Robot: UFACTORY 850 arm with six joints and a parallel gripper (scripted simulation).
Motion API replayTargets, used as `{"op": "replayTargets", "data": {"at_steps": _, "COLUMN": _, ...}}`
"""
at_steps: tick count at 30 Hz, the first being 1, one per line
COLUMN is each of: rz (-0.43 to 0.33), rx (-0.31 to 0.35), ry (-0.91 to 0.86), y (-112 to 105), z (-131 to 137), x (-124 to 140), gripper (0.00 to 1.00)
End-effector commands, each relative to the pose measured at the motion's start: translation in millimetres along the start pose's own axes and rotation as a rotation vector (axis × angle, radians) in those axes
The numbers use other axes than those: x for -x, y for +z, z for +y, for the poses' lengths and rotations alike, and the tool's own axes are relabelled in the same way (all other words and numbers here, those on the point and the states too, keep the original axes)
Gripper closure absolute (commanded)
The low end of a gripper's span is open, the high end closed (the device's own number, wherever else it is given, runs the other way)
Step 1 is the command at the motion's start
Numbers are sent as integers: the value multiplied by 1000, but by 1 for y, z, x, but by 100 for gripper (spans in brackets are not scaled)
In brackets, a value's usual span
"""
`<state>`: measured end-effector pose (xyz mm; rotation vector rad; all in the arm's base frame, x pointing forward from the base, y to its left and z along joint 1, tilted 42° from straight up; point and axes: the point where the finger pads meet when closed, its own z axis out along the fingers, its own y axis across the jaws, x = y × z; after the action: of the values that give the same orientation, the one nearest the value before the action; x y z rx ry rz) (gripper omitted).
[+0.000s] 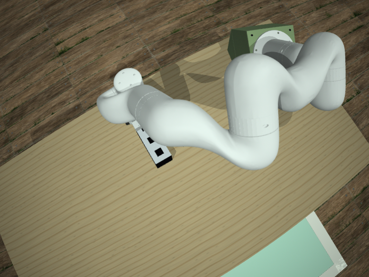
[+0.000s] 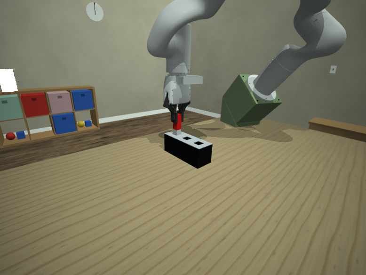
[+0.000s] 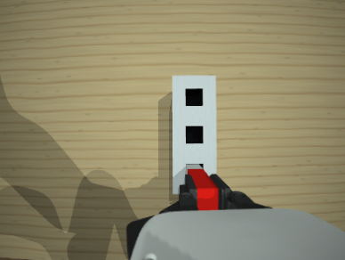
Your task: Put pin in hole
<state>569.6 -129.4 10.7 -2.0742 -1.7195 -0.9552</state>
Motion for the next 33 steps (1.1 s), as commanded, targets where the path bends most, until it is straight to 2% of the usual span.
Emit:
{"op": "replayTargets", "data": {"at_steps": 1, "rz": -1, "rx": 2, "ry": 0, "y": -1, "z": 1, "x": 0, "gripper": 100}}
{"op": "replayTargets", "data": {"at_steps": 8, "rz": -1, "rx": 2, "ry": 0, "y": -1, "z": 1, "x": 0, "gripper": 100}}
{"op": "replayTargets", "data": {"at_steps": 9, "rz": 0, "rx": 1, "ry": -1, "y": -16, "z": 1, "x": 0, "gripper": 100}}
{"op": "replayTargets", "data": {"at_steps": 25, "rz": 0, "rx": 1, "ry": -1, "y": -16, "z": 1, "x": 0, "gripper": 100}}
{"op": "replayTargets", "data": {"at_steps": 26, "rz": 0, "rx": 1, "ry": -1, "y": -86, "z": 1, "x": 0, "gripper": 100}}
{"op": "replayTargets", "data": {"at_steps": 28, "rz": 0, "rx": 1, "ry": -1, "y": -87, "z": 1, "x": -1, "gripper": 100}}
{"op": "replayTargets", "data": {"at_steps": 30, "rz": 0, "rx": 1, "ry": -1, "y": -112, "z": 1, "x": -1, "gripper": 100}}
{"op": "replayTargets", "data": {"at_steps": 33, "rz": 0, "rx": 1, "ry": -1, "y": -116, "z": 1, "x": -1, "gripper": 100}}
